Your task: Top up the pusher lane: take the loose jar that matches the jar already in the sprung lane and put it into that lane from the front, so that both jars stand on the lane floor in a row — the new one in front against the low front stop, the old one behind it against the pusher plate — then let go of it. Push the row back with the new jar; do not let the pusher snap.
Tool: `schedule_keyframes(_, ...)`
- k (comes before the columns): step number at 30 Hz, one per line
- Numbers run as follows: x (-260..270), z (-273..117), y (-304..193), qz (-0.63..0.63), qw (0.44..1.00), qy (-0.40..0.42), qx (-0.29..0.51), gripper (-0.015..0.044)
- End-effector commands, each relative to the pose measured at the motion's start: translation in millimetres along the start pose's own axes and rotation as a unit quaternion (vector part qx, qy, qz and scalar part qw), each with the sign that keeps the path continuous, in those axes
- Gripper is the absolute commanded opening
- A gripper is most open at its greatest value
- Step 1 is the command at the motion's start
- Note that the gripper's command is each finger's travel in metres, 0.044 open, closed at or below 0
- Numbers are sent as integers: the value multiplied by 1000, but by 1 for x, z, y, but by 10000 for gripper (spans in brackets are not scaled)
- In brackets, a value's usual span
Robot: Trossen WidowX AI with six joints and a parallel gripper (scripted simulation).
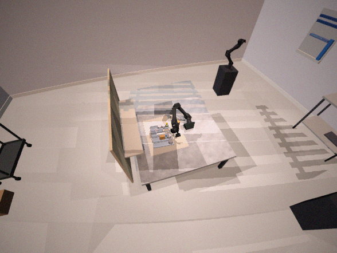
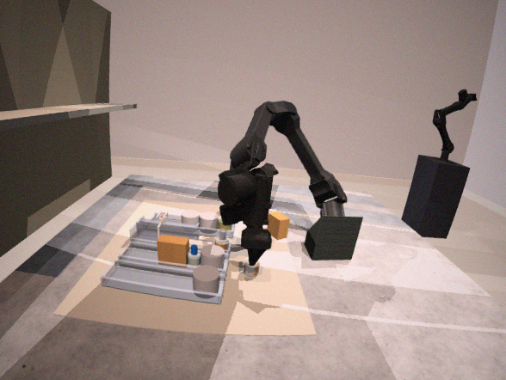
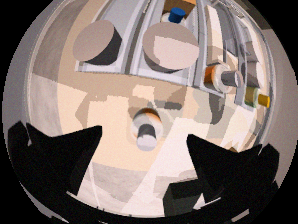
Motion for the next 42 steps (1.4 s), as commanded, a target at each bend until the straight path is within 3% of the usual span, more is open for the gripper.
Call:
schedule_keyframes(1,-1,11,-4,-7,1000,-7,5,440)
schedule_keyframes(22,-2,37,-4,-6,1000,-8,5,440)
schedule_keyframes(33,-2,37,-4,-6,1000,-8,5,151)
schedule_keyframes(38,-2,37,-4,-6,1000,-8,5,118)
schedule_keyframes(42,-1,28,-2,-7,1000,-7,5,13)
Point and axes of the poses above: the point midway between the two fingers, 35 mm back from their tips, its own z axis out along the fingers, its own x axis across the jaws, y = z × x, the point moved 1 cm from there along -z, back along the fingers
